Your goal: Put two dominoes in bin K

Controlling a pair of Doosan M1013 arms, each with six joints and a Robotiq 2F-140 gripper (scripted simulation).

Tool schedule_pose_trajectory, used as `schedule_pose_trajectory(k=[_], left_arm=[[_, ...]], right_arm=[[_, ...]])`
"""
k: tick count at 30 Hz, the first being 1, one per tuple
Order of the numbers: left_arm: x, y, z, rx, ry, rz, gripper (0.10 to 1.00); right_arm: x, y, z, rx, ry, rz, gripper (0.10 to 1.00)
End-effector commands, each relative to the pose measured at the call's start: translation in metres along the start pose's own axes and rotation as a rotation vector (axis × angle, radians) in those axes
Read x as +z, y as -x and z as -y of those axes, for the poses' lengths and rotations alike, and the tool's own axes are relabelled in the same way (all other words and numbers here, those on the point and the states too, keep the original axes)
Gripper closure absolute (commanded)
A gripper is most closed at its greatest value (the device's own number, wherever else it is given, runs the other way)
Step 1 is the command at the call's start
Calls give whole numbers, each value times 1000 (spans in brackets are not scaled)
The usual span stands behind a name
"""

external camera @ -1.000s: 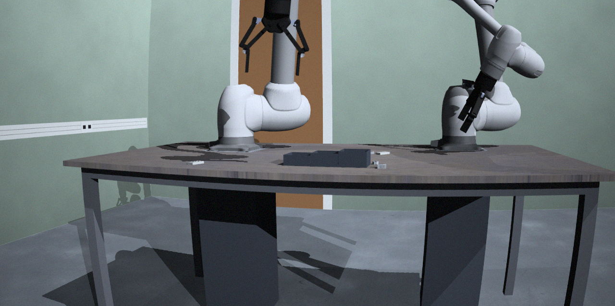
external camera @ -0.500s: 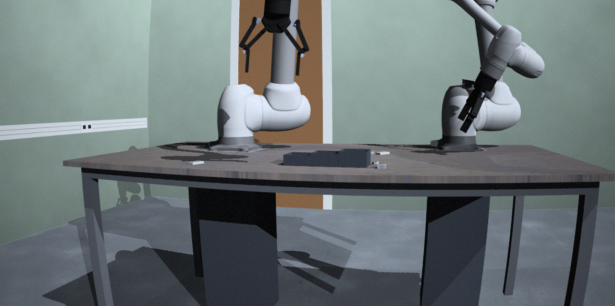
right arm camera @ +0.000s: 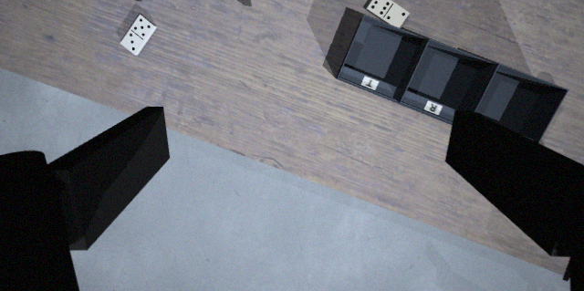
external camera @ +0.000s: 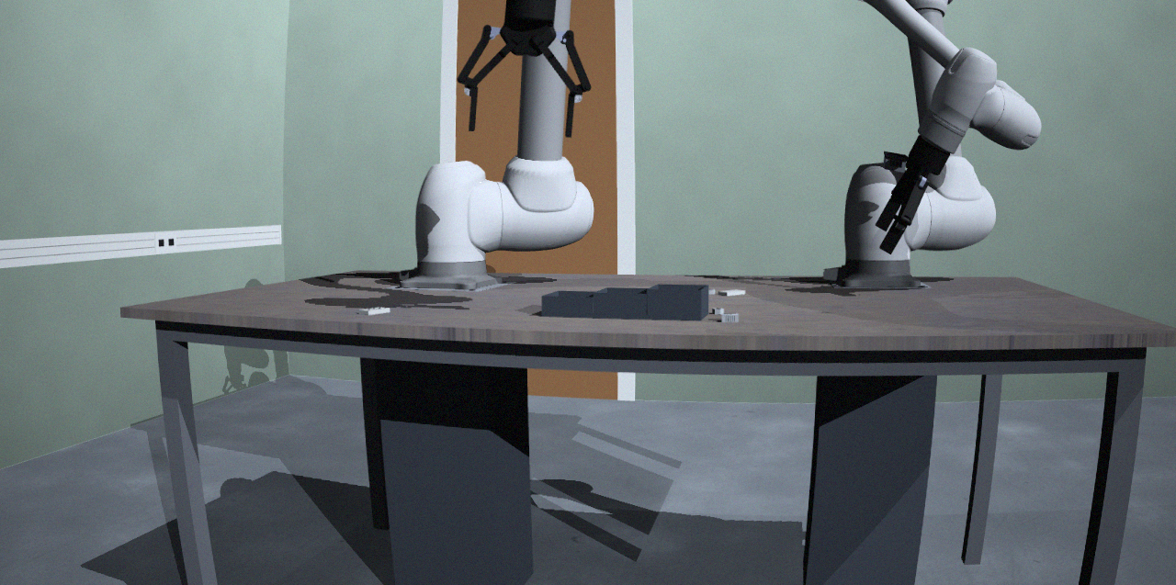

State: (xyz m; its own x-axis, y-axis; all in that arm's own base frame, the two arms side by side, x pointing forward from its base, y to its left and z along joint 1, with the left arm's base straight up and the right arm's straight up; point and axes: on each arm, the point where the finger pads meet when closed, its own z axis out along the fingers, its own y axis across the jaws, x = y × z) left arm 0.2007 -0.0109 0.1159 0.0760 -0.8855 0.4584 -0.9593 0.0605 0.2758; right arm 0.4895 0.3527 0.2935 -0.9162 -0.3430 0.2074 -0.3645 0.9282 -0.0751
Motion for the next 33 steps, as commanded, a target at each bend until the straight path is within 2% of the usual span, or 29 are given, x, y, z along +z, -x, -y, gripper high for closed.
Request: schedule_pose_trajectory(k=[1, 33], left_arm=[[0, 0, 0, 0, 0, 0, 98], [0, 0, 0, 0, 0, 0, 98]], right_arm=[[-6, -1, 0, 1, 2, 7, 98], [-7, -7, 10, 64, -18, 18, 98]])
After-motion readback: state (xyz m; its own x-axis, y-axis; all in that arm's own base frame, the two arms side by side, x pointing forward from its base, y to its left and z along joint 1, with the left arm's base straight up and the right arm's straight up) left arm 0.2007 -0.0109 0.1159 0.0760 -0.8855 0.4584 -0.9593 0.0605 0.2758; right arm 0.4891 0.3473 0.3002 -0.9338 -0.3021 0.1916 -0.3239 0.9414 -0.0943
